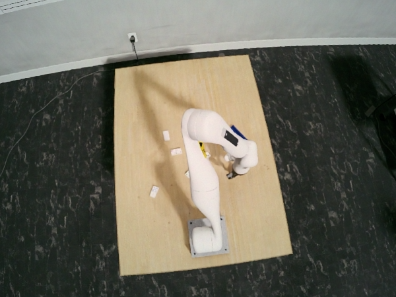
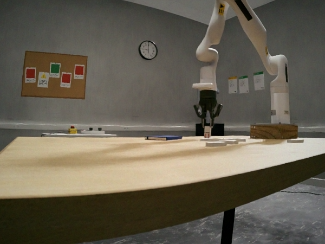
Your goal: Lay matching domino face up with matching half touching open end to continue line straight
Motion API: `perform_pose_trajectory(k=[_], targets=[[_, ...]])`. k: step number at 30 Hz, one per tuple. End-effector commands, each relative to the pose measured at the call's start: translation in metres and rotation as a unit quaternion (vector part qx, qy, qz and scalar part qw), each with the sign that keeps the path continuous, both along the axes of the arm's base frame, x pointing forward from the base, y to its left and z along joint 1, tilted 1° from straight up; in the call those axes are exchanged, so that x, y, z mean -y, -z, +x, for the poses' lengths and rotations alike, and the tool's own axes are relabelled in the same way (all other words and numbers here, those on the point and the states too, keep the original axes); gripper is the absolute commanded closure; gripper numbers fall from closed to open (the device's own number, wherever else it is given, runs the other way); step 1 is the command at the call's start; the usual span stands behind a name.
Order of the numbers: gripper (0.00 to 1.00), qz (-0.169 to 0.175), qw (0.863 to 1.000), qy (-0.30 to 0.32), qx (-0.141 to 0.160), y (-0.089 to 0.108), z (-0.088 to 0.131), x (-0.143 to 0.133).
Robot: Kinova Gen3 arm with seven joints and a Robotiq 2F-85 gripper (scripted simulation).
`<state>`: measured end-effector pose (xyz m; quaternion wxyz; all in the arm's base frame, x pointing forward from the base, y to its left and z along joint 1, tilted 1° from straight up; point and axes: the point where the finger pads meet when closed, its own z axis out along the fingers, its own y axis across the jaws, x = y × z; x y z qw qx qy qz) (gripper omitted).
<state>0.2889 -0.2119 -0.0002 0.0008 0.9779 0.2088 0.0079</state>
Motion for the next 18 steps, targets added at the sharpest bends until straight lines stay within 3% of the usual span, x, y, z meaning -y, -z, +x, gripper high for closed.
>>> perform_pose_trajectory(k=[1,18], targets=[[0.65,0.0,1.0,0.0,0.001,-0.0003,0.0001,0.0002],[0.65,0.005,1.0,0.0,0.012,-0.0004,-0.0013,0.0009]])
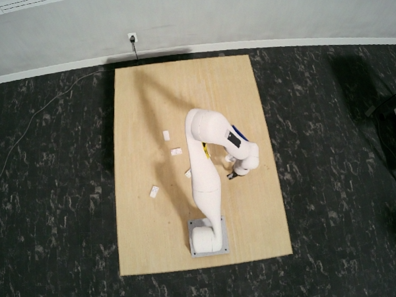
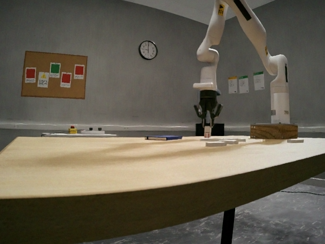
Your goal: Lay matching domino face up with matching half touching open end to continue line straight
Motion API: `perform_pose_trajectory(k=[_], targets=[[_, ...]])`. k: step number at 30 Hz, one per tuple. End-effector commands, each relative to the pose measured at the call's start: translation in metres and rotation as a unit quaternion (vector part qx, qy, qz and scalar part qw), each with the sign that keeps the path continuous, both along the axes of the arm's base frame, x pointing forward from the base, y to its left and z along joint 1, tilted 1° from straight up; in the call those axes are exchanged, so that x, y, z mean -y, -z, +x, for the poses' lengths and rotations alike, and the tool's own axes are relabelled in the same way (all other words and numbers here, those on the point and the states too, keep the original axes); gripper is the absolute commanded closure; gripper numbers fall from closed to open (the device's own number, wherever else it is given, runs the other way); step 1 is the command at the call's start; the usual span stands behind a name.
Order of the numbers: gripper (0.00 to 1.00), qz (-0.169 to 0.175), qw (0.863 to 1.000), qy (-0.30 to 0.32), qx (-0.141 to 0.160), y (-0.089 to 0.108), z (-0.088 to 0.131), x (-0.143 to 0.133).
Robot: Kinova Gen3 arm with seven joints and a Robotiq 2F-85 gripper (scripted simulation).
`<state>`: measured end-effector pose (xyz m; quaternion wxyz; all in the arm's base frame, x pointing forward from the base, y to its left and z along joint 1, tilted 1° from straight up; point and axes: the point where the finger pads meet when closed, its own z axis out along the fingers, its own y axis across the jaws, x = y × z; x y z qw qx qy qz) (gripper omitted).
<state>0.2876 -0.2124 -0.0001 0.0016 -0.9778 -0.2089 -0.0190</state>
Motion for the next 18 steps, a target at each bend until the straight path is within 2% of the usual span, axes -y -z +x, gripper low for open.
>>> perform_pose_trajectory(k=[1,18], targets=[[0.65,0.001,1.0,0.0,0.002,-0.0003,-0.0001,0.0003],[0.65,0.007,1.0,0.0,0.016,-0.0003,-0.002,0.0011]])
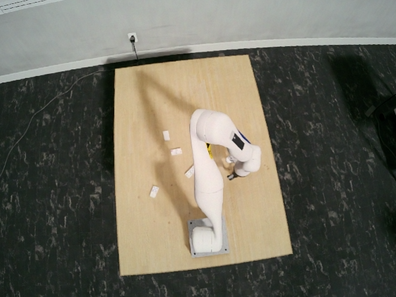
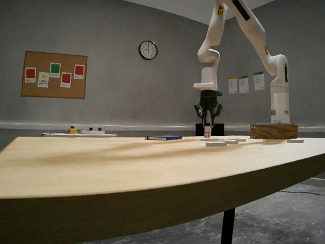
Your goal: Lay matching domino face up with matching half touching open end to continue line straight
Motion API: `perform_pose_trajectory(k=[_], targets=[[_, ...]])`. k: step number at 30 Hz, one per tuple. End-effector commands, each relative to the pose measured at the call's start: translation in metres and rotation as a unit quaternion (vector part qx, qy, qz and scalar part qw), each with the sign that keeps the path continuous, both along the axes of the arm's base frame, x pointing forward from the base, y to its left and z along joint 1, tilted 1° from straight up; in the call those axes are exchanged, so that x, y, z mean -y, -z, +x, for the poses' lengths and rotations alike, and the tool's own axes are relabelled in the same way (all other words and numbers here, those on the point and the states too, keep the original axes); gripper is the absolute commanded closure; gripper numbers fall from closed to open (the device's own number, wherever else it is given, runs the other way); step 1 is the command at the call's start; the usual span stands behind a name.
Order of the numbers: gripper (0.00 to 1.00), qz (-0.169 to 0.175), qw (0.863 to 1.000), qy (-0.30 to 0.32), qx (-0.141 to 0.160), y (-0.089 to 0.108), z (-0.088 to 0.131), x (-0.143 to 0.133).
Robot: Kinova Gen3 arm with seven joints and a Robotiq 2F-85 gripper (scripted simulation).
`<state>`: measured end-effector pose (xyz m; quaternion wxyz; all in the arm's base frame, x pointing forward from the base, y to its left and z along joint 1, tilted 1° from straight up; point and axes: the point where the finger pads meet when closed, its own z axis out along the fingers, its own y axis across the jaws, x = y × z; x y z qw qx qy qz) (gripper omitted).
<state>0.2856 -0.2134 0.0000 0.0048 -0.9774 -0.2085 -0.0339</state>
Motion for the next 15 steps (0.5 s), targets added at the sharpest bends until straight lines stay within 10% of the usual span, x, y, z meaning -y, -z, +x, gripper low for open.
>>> perform_pose_trajectory(k=[1,15], targets=[[0.65,0.001,1.0,0.0,0.003,-0.0003,-0.0001,0.0003],[0.65,0.006,1.0,0.0,0.015,-0.0003,-0.0019,0.0011]])
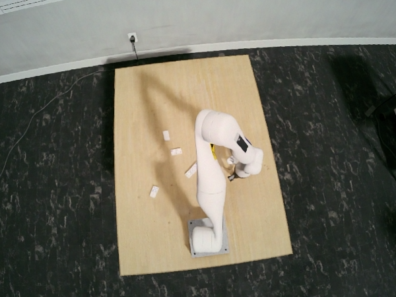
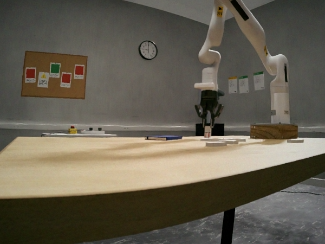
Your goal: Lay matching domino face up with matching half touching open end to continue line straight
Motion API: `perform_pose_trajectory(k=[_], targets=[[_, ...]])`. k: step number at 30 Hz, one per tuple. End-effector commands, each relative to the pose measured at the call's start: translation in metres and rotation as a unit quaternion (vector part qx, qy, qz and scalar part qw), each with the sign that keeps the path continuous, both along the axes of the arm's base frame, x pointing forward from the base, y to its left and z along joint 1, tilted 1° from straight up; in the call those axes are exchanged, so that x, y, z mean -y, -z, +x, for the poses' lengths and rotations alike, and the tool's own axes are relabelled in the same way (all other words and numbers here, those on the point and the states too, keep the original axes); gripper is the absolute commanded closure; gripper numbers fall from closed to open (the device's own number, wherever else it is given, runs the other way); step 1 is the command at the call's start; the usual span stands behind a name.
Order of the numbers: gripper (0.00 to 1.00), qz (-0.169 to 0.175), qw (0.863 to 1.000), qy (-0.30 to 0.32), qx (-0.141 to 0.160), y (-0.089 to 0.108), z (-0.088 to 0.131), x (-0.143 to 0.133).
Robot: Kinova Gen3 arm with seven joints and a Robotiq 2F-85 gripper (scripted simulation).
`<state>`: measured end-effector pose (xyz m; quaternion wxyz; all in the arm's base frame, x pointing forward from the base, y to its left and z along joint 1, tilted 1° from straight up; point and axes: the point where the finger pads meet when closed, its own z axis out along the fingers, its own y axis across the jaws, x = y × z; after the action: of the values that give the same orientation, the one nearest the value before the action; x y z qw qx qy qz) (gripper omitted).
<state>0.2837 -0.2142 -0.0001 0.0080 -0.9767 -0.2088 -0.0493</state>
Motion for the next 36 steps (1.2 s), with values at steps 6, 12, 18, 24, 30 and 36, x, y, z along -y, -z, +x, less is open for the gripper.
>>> perform_pose_trajectory(k=[6,12,18,24,30,36], targets=[[0.65,0.003,1.0,0.0,0.008,0.0,-0.001,0.001],[0.65,0.006,1.0,0.0,0.015,0.0,-0.002,0.001],[0.65,0.008,1.0,0.0,0.019,0.0,-0.002,0.001],[0.65,0.011,1.0,0.0,0.027,0.0,-0.003,0.002],[0.65,0.013,0.999,0.0,0.031,0.0,-0.007,0.003],[0.65,0.013,0.999,0.0,0.031,0.001,-0.012,0.006]])
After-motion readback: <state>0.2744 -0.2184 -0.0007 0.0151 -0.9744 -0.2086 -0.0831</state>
